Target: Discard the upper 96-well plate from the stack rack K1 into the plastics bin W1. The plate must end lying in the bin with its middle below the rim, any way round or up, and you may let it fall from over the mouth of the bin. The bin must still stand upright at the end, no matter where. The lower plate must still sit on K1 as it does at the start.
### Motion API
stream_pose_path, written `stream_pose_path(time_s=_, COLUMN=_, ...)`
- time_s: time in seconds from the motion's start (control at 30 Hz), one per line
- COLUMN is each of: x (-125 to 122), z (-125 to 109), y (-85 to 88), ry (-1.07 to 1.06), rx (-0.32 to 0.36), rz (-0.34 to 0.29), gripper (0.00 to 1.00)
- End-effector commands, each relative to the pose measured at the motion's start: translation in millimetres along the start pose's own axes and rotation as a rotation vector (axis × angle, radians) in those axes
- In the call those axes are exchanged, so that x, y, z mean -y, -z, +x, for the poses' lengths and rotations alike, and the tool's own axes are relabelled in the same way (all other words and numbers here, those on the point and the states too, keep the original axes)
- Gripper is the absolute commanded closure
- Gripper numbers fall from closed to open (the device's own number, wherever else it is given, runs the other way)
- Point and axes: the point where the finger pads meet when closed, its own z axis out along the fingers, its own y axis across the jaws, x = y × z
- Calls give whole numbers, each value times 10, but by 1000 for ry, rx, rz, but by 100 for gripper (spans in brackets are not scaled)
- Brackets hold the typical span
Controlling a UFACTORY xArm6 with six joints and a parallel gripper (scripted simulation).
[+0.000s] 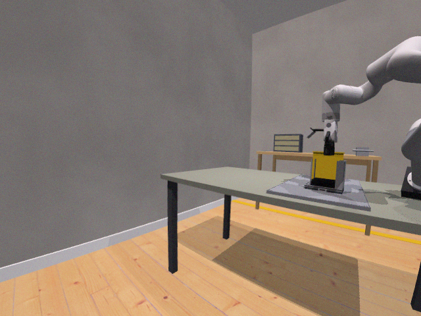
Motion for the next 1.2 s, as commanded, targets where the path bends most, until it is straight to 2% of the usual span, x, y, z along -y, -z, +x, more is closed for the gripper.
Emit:
stream_pose_path(time_s=0.0, x=1, z=9, y=-70, ry=1, rx=-2, rz=-1, gripper=0)
stream_pose_path(time_s=1.17, x=2, z=9, y=-587, ry=1, rx=-2, rz=-1, gripper=0)
